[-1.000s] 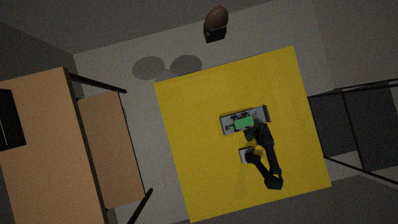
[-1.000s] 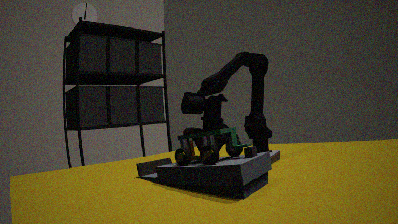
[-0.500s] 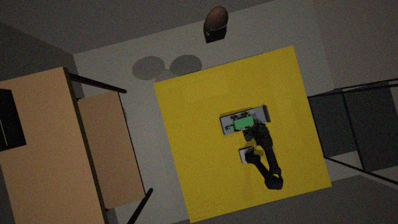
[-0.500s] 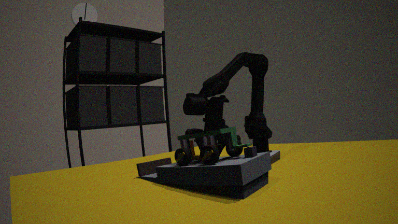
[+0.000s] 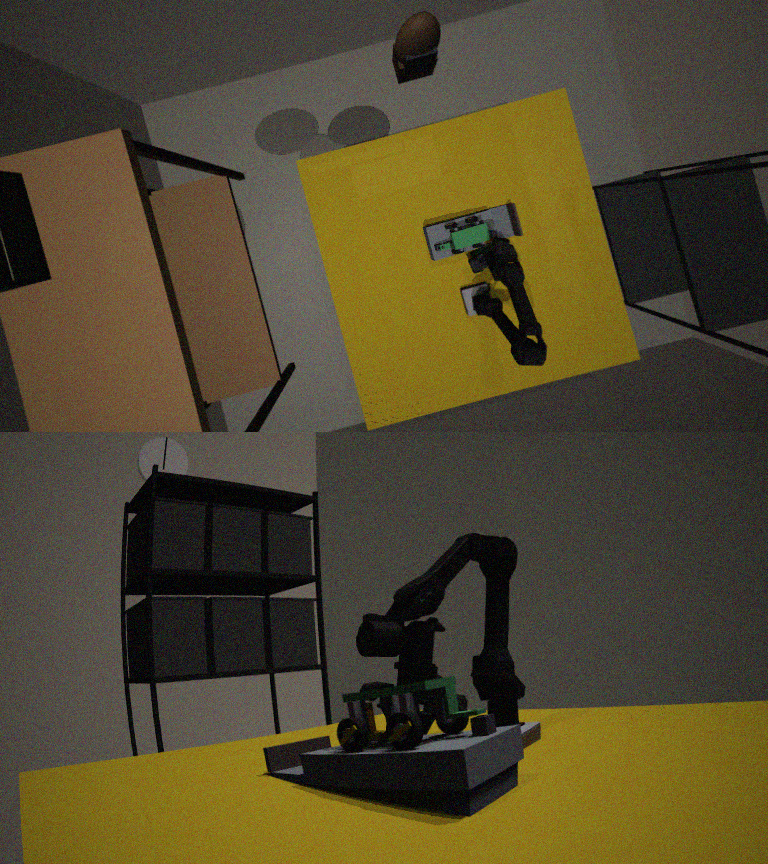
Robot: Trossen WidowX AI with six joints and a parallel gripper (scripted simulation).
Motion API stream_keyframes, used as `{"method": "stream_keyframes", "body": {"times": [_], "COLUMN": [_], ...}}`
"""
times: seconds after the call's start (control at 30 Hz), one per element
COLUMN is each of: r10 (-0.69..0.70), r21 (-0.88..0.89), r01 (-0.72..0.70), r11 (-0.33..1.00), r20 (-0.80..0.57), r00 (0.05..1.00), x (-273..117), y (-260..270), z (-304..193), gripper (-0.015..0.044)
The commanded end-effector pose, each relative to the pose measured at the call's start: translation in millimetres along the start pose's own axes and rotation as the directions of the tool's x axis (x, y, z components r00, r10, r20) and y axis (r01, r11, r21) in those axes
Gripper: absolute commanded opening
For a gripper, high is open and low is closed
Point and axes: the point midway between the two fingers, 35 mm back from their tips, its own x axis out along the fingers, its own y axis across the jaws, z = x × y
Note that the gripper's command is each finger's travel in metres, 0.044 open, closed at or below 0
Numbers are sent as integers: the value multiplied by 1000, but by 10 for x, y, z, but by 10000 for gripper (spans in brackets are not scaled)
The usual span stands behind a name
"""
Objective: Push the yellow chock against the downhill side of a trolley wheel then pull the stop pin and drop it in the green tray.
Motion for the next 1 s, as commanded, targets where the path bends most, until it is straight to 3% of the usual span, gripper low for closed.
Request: {"method": "stream_keyframes", "body": {"times": [0.0, 0.97], "r10": [2, 2], "r21": [5, 5], "r01": [-2, -2], "r11": [1000, 1000], "r20": [5, 5], "r00": [1000, 1000], "x": [22, 94], "y": [-22, -112], "z": [14, 44], "gripper": [190, 190]}}
